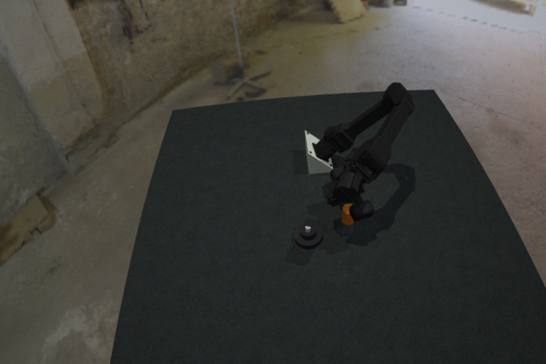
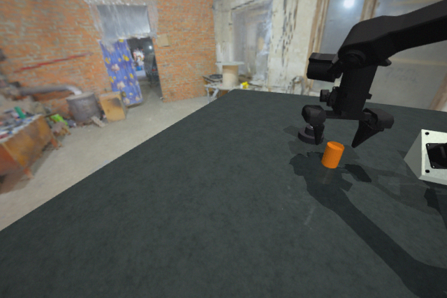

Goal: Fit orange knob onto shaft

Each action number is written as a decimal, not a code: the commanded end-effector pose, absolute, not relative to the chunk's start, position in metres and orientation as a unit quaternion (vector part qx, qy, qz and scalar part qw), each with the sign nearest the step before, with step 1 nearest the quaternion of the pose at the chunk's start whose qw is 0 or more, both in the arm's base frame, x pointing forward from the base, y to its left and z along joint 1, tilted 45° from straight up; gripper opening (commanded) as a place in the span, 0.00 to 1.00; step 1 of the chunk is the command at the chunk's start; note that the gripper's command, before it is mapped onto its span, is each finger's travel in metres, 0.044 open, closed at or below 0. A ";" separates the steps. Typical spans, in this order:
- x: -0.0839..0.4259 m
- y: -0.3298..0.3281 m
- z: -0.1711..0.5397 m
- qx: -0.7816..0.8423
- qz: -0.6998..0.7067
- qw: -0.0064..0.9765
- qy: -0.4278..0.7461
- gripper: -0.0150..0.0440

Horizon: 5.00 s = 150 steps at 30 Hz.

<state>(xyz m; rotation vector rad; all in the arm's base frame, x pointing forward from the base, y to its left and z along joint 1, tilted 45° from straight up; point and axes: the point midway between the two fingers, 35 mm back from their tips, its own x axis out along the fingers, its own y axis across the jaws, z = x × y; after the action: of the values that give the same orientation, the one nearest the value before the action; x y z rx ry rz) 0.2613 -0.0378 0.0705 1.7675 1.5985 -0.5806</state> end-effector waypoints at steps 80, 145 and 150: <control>0.257 -0.083 0.152 0.698 -0.238 0.314 0.598 0.25; 0.221 -0.130 0.215 0.904 -0.063 0.382 0.181 0.25; 0.221 -0.130 0.215 0.904 -0.063 0.382 0.181 0.25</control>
<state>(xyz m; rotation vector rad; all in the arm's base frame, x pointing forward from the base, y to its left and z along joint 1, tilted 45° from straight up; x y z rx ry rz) 0.2208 -0.1292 0.2149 2.3127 0.4613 -0.1606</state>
